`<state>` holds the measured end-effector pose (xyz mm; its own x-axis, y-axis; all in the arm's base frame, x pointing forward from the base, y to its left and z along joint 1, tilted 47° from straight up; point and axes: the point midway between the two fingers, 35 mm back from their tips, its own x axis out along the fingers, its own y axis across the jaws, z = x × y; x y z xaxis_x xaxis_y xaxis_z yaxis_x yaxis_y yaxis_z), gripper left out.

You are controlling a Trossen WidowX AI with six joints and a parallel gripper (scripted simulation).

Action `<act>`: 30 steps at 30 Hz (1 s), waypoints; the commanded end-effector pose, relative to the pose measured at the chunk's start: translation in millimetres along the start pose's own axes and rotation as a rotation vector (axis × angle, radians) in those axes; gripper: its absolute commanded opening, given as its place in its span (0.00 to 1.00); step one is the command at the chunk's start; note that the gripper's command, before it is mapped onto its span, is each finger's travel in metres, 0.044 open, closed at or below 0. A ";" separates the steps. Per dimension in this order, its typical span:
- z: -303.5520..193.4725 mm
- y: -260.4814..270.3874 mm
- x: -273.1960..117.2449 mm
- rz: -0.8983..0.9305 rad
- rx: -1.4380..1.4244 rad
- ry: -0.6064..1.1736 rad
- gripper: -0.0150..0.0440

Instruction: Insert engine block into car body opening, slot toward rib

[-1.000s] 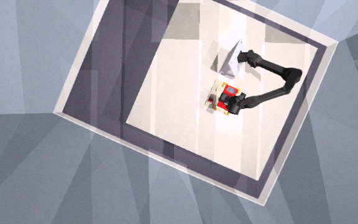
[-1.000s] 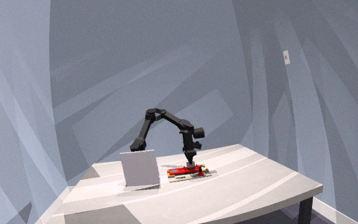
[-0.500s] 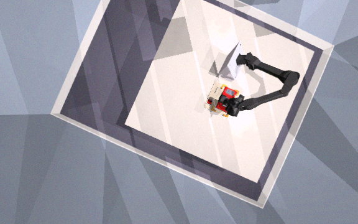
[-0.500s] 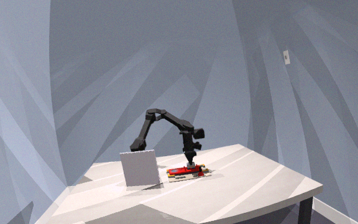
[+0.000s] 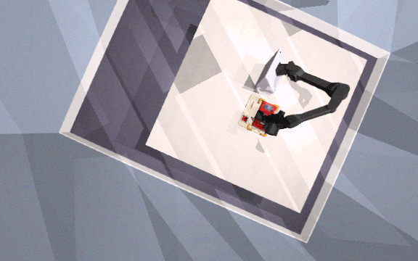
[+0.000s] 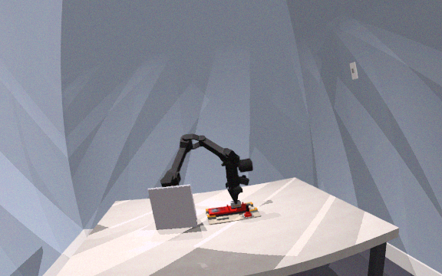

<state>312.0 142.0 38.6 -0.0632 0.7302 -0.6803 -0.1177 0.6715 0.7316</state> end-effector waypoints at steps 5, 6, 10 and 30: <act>-0.1 0.6 2.1 0.005 0.006 0.000 0.52; -0.1 0.6 2.3 0.005 0.006 0.000 0.52; -0.1 0.6 3.2 0.005 0.006 0.000 0.52; -0.1 0.7 7.8 0.006 0.006 0.000 0.52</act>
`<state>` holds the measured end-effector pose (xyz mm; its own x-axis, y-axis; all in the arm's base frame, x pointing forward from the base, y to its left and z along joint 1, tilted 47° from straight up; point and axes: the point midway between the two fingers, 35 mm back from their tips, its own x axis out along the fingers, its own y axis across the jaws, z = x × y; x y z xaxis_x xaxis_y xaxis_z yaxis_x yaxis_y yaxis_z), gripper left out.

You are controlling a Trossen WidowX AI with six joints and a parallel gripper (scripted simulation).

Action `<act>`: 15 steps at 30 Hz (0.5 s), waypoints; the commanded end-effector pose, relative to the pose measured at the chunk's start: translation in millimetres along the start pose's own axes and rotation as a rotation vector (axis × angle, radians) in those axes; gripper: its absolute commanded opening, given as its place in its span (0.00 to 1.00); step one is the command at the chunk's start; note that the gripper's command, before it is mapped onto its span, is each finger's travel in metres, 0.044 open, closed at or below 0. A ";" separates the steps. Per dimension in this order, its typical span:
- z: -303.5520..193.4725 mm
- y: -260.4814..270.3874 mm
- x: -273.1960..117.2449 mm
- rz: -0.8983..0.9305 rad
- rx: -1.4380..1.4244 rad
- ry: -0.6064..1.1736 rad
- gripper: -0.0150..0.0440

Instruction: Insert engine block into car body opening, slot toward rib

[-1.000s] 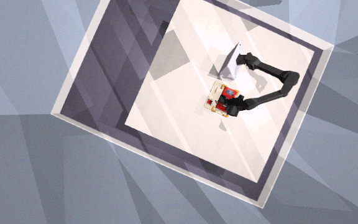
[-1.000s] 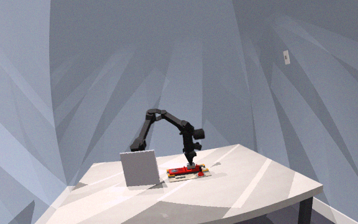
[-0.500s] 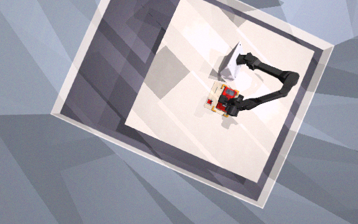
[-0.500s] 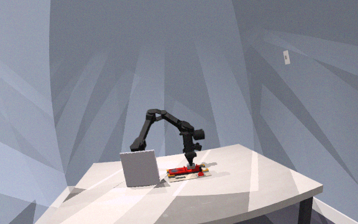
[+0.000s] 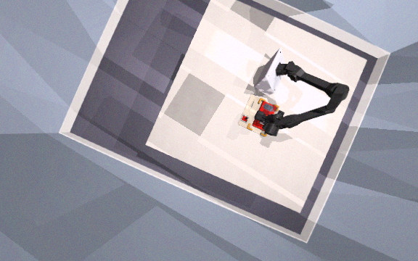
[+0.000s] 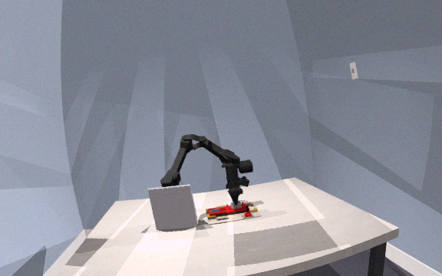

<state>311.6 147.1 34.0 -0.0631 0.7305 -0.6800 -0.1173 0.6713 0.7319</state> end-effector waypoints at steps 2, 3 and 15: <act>-0.1 0.6 1.4 0.005 0.006 0.000 0.52; -0.1 0.6 1.6 0.005 0.006 0.000 0.52; 0.0 0.0 1.4 0.000 0.000 0.000 0.93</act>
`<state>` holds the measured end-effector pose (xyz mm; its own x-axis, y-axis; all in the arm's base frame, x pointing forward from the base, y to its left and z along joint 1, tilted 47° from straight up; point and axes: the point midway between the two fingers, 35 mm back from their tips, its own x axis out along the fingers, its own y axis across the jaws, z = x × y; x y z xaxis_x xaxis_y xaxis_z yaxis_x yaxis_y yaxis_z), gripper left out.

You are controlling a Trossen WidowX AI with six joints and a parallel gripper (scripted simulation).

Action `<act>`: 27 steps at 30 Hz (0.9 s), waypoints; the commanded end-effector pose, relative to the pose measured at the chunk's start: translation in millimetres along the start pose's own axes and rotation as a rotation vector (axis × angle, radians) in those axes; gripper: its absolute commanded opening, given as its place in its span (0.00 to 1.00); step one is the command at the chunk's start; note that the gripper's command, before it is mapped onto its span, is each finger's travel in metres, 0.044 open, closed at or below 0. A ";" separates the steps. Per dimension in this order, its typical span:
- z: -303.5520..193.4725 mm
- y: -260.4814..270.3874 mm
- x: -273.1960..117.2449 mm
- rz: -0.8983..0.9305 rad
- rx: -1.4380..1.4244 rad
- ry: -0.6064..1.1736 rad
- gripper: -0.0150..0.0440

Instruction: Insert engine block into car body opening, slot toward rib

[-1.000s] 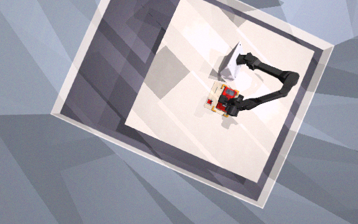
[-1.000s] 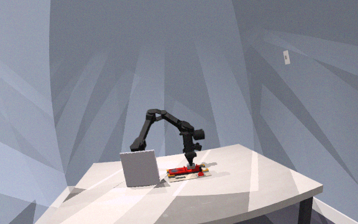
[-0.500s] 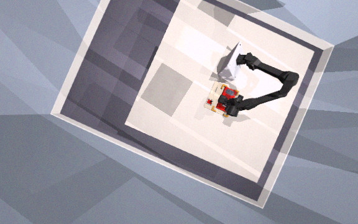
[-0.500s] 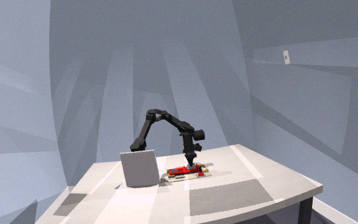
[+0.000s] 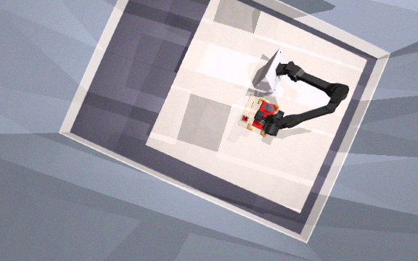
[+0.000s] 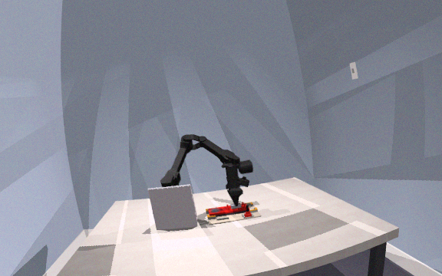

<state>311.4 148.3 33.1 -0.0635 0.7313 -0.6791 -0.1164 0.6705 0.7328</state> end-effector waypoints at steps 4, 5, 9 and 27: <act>0.1 -0.1 -0.2 -0.001 -0.001 0.000 1.00; 0.1 -0.1 -0.2 -0.001 -0.001 0.000 1.00; 0.1 -0.1 -0.2 -0.001 -0.001 0.000 1.00; -0.4 -0.7 -14.5 0.003 0.005 0.000 0.82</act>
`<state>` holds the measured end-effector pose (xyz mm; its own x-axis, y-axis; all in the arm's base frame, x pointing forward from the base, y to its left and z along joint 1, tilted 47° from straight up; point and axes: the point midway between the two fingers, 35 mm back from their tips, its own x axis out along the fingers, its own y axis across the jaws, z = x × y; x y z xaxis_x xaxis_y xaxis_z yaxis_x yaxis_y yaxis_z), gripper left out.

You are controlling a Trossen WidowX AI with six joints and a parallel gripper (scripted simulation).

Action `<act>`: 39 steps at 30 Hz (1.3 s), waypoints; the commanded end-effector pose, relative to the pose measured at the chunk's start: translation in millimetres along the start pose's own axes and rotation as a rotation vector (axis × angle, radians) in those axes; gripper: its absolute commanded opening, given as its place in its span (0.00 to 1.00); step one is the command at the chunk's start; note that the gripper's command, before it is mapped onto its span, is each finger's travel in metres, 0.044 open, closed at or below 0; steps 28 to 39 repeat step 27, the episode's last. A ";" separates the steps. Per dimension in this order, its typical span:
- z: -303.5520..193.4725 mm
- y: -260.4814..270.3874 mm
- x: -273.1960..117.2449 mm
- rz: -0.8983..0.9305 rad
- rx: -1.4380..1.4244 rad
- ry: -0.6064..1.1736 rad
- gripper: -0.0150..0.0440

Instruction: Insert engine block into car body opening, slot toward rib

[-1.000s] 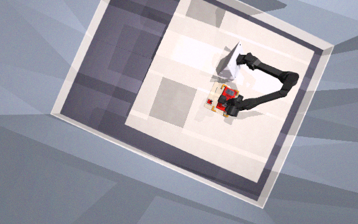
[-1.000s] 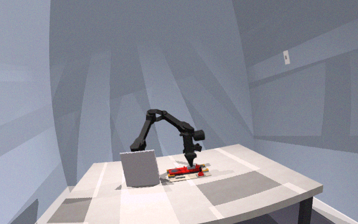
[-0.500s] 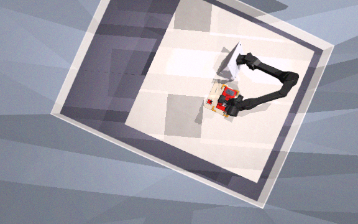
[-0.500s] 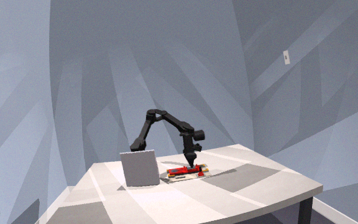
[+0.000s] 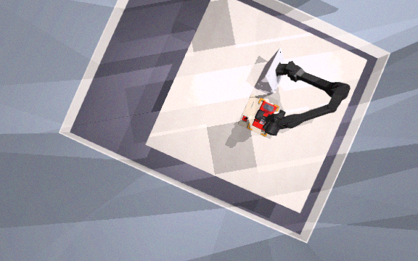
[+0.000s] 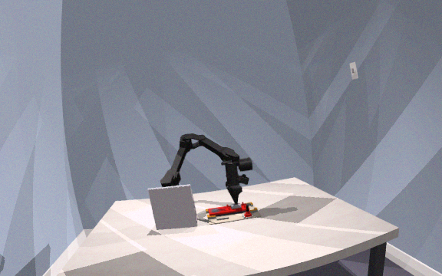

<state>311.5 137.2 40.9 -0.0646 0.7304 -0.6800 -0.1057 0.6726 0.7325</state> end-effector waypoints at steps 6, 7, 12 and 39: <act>0.6 1.0 -1.1 0.004 -0.006 -0.002 0.56; 0.6 1.0 -1.1 0.004 -0.006 -0.002 0.51; 0.6 1.0 -1.1 0.004 -0.006 -0.002 0.29; 0.6 1.0 -1.1 0.004 -0.006 -0.002 0.25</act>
